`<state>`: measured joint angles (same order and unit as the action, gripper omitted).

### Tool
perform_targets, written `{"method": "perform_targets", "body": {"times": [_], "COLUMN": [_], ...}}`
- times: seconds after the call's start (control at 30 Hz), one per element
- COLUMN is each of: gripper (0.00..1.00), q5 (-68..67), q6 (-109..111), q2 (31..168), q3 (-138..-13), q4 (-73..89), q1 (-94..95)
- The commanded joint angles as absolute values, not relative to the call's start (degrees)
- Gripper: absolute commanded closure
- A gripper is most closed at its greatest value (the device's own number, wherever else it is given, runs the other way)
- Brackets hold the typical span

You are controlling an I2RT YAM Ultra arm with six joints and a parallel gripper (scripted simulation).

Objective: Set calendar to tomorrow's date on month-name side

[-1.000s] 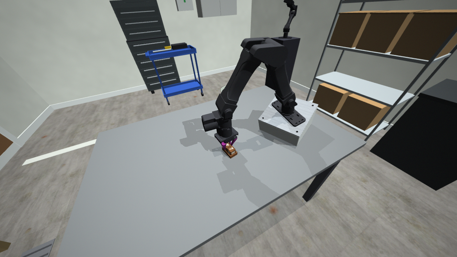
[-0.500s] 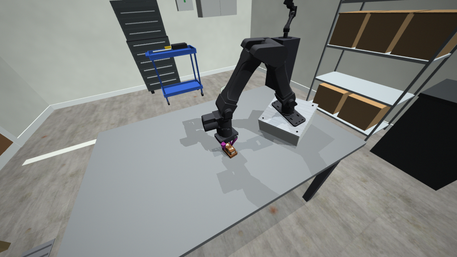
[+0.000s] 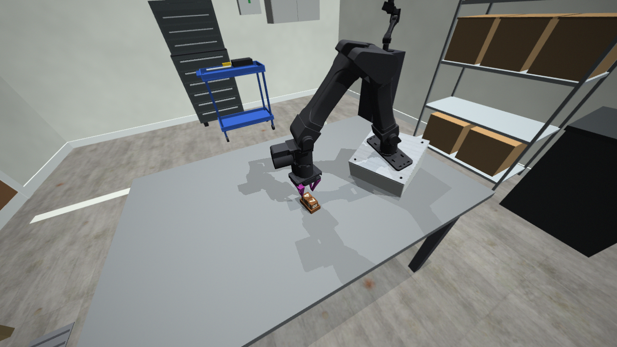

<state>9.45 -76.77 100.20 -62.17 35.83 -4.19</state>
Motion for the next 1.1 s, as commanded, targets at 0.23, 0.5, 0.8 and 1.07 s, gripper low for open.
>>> {"method": "perform_targets", "body": {"times": [0.23, 0.5, 0.8, 1.07], "gripper": [0.53, 0.00, 0.00, 0.00], "q5": [9.7, 9.8, 9.8, 9.8], "q6": [-75.4, -75.2, -75.2, -75.2], "q2": [94.1, 93.3, 93.3, 93.3], "q3": [-66.4, -67.3, -67.3, -67.3], "q4": [45.8, 47.6, 47.6, 47.6], "q1": [-5.8, -6.0, -6.0, -6.0]}}
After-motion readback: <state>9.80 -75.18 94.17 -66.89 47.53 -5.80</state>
